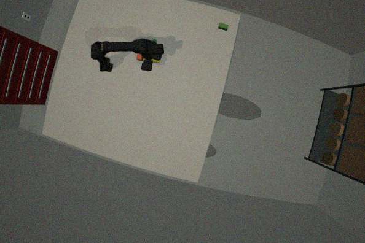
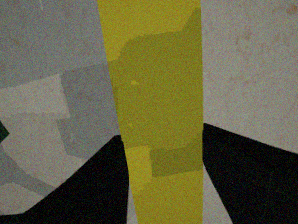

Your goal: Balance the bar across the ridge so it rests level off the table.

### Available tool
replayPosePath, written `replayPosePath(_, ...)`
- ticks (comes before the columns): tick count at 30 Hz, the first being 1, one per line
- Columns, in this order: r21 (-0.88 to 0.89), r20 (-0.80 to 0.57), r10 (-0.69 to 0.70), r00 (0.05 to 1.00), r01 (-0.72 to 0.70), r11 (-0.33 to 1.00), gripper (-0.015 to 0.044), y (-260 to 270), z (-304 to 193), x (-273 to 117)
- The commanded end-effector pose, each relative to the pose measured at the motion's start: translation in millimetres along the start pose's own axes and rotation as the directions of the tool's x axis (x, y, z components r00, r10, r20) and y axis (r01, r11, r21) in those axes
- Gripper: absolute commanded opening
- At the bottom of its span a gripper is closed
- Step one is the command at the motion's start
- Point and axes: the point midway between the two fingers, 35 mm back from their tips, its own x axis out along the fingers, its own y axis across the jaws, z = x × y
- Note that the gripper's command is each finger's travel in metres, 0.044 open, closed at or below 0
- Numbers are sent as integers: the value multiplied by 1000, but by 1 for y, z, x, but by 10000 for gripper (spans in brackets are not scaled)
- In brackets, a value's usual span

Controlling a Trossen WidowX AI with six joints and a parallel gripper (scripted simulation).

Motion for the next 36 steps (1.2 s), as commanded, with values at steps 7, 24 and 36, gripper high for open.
replayPosePath(7, 5, -3, 2, 1000, -2, 1000, 0, -2, -2, 17)
replayPosePath(24, 5, -3, 2, 1000, -2, 1000, 0, -2, -2, 17)
replayPosePath(36, 5, -3, 2, 1000, -2, 1000, 0, -2, -2, 18)
